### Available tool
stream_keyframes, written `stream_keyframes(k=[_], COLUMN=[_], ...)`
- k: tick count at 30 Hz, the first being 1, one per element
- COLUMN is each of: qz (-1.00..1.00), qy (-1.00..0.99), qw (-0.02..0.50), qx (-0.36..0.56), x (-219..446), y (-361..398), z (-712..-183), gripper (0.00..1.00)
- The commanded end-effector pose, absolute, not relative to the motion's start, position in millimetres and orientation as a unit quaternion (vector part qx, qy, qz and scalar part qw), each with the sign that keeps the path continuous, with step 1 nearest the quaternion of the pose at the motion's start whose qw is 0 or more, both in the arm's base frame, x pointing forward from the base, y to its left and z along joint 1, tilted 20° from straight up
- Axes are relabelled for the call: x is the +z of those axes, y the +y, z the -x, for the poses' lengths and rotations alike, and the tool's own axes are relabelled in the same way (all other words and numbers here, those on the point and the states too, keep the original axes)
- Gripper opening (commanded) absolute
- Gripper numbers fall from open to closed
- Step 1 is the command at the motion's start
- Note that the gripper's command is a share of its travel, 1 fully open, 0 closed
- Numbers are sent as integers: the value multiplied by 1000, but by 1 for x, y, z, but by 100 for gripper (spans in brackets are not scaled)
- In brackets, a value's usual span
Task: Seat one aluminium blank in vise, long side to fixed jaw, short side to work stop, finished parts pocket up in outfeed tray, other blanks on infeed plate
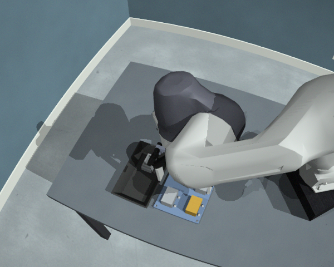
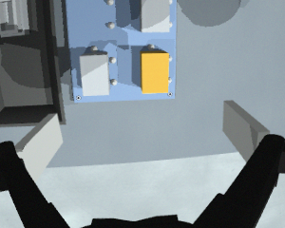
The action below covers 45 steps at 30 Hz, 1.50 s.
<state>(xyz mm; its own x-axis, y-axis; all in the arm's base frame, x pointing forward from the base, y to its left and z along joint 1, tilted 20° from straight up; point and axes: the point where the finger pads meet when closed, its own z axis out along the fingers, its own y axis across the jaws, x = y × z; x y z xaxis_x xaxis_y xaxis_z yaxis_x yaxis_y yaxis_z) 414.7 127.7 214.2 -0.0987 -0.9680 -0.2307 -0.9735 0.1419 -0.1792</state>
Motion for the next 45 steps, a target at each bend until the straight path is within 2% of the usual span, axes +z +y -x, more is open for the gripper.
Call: stream_keyframes(k=[1,23,24,45], qz=[614,613,613,613], qy=[772,772,772,772], qw=[163,168,168,168], qx=[-14,-23,-23,-23], x=[219,221,221,221], y=[131,138,138,138], z=[-434,-437,-437,-437], gripper=[100,100,0,0])
